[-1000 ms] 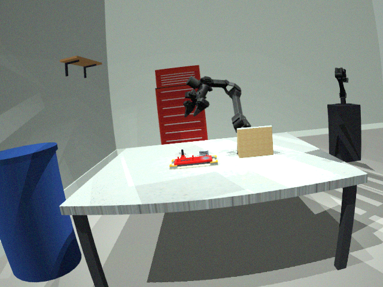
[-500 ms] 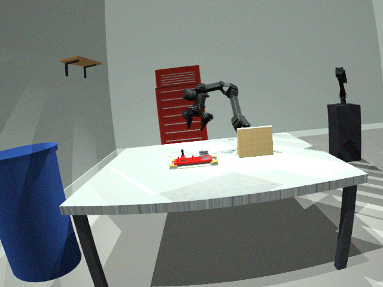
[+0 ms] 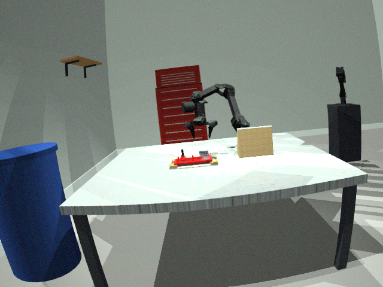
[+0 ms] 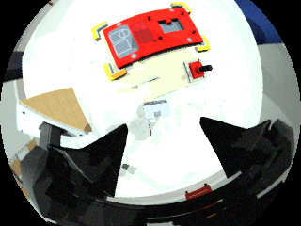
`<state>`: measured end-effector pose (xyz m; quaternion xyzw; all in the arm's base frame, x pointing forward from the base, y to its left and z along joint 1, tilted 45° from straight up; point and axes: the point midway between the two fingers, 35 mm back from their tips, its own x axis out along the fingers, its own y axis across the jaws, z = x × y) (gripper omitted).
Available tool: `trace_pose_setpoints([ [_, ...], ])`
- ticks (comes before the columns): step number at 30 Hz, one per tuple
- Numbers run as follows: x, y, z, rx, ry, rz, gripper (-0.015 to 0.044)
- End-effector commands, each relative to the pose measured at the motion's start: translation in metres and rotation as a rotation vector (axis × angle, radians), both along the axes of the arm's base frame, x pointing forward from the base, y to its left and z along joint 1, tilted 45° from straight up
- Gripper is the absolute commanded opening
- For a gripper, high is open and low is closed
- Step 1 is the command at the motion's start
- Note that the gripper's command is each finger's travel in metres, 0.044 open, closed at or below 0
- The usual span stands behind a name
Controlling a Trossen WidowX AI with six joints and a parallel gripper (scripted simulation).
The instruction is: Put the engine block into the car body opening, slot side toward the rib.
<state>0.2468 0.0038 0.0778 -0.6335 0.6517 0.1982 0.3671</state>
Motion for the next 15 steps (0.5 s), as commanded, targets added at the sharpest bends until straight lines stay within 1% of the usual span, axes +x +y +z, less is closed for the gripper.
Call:
trace_pose_setpoints([
  [1,-0.005,-0.009,-0.002,-0.034,0.068,0.018,0.044],
  [6,-0.005,-0.01,-0.001,-0.034,0.068,0.018,0.044],
  [10,-0.003,-0.033,-0.024,-0.035,0.067,0.019,0.044],
  [15,-0.003,-0.035,-0.026,-0.036,0.067,0.018,0.044],
])
